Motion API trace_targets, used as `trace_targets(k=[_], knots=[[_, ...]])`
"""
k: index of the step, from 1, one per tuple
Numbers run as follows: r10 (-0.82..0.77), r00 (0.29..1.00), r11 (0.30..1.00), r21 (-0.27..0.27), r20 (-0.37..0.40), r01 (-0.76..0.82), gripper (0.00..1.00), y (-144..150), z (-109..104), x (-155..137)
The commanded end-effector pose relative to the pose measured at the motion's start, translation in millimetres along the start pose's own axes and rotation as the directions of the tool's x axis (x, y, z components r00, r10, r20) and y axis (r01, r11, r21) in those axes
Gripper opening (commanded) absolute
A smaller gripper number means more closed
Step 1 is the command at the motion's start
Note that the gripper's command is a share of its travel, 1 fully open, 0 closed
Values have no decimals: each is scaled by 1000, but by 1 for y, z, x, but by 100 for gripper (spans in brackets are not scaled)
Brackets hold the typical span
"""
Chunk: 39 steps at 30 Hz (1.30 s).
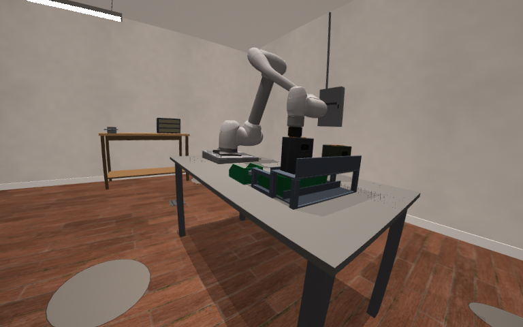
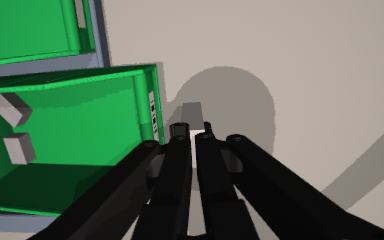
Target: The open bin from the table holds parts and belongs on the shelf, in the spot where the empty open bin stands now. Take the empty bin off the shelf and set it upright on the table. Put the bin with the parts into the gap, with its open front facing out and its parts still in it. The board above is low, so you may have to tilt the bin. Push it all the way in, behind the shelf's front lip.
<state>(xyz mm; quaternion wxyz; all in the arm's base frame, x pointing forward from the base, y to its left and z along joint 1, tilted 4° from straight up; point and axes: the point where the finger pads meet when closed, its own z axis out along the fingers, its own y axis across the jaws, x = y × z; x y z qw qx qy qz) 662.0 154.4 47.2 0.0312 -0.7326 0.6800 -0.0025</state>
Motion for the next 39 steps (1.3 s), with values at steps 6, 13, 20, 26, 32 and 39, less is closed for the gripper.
trace_targets(k=[6,13,20,26,32,39], knots=[[0,1000,1000,0,0,0,10,-8,0,0],[0,1000,1000,0,0,0,10,-16,0,0],[0,1000,1000,0,0,0,10,-16,0,0],[0,1000,1000,0,0,0,10,-16,0,0],[0,1000,1000,0,0,0,10,-17,0,0],[0,1000,1000,0,0,0,10,-18,0,0]])
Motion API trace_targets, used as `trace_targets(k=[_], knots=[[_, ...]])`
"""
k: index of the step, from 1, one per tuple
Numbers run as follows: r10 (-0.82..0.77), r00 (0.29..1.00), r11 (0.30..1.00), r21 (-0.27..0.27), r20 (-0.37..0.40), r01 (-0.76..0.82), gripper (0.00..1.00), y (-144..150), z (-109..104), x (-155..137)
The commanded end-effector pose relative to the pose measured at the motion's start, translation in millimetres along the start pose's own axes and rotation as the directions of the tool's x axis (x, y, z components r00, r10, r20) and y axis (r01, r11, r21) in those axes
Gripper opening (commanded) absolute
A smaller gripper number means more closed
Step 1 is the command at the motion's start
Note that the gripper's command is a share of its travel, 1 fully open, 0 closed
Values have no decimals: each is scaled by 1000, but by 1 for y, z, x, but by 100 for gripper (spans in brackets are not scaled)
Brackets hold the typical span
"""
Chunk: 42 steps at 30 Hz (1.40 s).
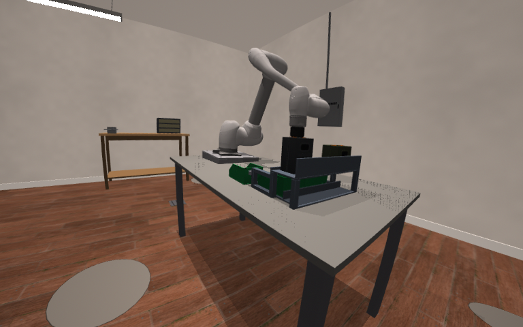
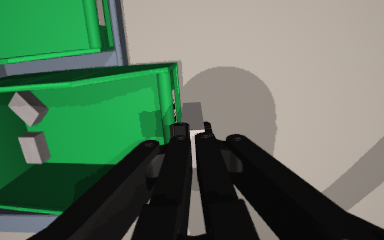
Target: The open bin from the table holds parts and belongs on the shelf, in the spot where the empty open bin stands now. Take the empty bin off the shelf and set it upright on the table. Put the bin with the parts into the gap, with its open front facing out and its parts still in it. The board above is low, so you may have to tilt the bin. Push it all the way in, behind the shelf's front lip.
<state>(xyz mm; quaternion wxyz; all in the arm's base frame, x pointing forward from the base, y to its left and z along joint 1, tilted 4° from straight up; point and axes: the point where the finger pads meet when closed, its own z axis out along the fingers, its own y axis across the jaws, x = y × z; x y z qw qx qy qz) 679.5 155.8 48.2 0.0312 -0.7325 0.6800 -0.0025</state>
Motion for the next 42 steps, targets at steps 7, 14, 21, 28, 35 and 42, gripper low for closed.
trace_targets(k=[7,14,21,28,35,42], knots=[[0,1000,1000,0,0,0,10,-5,0,0],[0,1000,1000,0,0,0,10,-12,0,0],[0,1000,1000,0,0,0,10,-18,0,0],[0,1000,1000,0,0,0,10,-29,0,0],[0,1000,1000,0,0,0,10,-36,0,0],[0,1000,1000,0,0,0,10,-46,0,0]])
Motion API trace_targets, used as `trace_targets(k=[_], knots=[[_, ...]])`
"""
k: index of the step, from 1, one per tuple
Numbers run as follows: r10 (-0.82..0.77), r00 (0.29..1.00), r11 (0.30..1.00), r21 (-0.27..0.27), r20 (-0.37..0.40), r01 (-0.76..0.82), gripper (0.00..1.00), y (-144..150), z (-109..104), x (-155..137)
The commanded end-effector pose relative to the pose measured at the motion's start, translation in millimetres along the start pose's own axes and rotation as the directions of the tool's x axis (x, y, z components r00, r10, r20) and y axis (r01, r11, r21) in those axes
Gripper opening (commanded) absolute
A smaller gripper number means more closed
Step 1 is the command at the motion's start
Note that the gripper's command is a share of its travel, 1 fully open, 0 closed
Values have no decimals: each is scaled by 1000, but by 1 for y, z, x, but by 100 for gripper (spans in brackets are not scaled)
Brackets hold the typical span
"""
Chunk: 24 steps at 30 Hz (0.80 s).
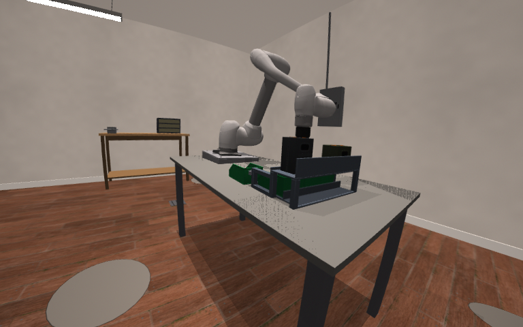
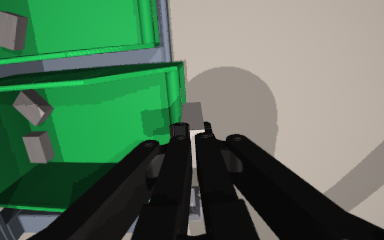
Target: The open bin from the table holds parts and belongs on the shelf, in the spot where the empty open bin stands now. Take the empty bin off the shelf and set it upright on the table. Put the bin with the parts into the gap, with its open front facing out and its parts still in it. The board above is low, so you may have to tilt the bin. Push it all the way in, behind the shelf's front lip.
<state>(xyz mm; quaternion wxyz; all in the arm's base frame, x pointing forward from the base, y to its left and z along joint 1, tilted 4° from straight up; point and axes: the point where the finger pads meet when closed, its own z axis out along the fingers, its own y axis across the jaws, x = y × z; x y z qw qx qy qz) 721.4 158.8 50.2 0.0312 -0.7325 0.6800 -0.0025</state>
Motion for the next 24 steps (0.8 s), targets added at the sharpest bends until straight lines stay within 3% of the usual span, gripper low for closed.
trace_targets(k=[1,24], knots=[[0,1000,1000,0,0,0,10,-6,0,0],[0,1000,1000,0,0,0,10,-20,0,0]])
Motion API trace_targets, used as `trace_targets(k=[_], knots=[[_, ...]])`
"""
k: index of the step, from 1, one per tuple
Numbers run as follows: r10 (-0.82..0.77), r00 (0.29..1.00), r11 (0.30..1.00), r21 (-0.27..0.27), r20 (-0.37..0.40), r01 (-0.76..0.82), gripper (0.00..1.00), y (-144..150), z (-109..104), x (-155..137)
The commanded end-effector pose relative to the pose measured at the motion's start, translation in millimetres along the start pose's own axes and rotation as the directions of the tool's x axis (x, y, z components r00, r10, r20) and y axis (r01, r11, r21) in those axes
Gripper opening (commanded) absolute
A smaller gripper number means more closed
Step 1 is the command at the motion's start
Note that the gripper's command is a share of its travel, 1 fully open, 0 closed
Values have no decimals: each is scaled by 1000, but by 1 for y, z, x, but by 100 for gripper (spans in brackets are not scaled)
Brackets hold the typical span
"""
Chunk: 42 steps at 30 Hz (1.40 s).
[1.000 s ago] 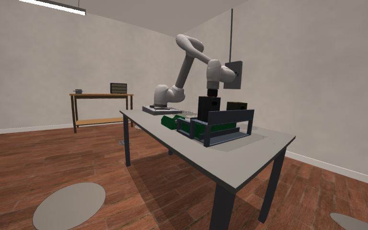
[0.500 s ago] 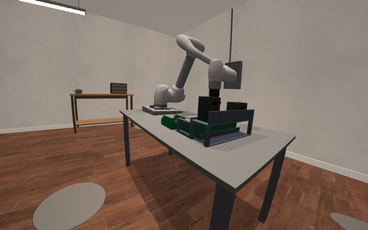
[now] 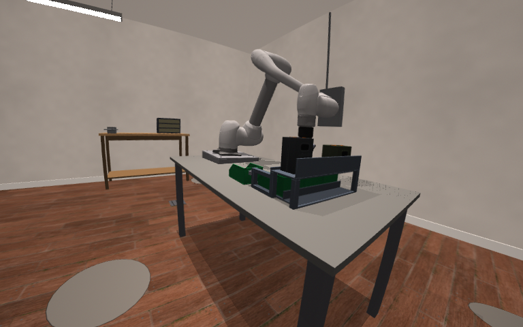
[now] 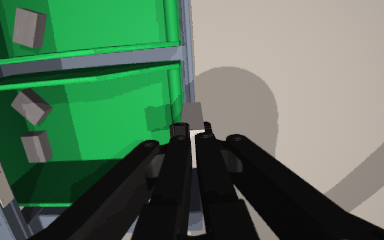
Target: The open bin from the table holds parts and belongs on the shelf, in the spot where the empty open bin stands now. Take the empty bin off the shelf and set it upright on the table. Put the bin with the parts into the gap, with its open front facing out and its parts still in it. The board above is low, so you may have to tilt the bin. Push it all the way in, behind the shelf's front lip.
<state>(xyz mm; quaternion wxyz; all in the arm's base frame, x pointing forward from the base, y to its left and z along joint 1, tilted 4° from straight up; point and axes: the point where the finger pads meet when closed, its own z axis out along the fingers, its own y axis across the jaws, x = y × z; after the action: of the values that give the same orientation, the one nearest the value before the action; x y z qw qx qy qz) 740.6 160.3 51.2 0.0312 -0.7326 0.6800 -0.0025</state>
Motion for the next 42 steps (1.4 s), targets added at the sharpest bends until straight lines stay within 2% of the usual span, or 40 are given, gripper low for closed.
trace_targets(k=[1,24,42], knots=[[0,1000,1000,0,0,0,10,-1,0,0],[0,1000,1000,0,0,0,10,0,-1,0],[0,1000,1000,0,0,0,10,16,-18,0]])
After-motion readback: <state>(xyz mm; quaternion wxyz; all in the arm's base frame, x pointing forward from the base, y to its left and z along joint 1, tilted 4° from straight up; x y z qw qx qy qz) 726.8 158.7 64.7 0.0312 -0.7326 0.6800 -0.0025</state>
